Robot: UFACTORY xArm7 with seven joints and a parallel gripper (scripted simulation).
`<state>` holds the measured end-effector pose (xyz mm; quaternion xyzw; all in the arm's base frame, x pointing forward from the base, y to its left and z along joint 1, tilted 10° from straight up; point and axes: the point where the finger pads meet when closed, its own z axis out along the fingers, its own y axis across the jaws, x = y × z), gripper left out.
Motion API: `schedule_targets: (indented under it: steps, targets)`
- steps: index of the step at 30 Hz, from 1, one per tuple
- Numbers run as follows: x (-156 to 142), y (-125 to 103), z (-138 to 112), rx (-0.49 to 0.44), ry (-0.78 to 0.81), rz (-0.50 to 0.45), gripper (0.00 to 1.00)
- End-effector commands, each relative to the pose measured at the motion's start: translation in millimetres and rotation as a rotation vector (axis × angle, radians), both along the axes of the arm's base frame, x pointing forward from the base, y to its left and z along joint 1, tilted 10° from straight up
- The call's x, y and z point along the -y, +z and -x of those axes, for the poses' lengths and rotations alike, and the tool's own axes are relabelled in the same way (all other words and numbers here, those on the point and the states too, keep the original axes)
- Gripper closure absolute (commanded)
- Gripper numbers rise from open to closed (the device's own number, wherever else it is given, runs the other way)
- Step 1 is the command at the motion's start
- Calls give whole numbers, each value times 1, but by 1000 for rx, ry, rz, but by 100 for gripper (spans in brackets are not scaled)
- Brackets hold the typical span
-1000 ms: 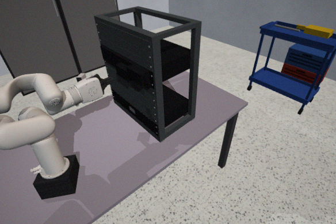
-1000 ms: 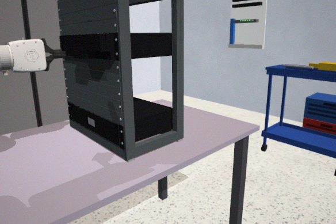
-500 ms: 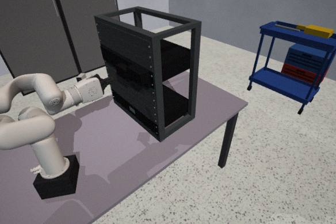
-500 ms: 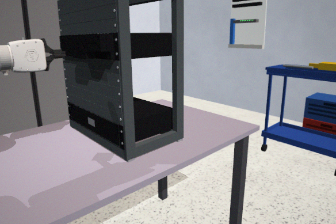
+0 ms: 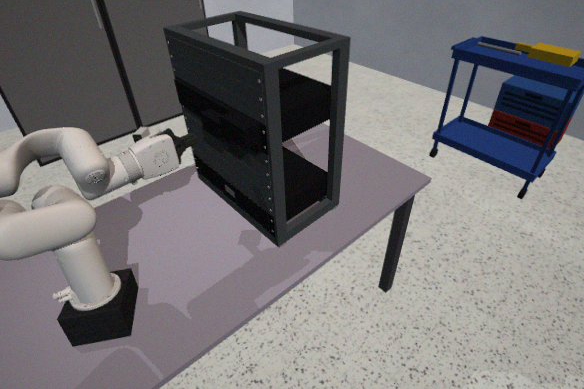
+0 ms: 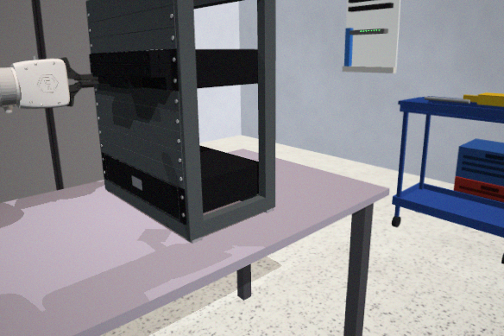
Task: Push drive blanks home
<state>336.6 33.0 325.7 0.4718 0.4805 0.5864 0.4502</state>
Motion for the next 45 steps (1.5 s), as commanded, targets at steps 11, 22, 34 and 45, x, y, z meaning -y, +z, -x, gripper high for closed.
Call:
schedule_targets:
  steps: [11,22,34,45]
  targets:
    - [62,2,-15,-10,-4,-27,100]
    - [-4,4,3,14,-2,-14,100]
    - [-7,-7,4,-10,-4,-27,100]
    - [-8,-9,4,-10,-4,-27,100]
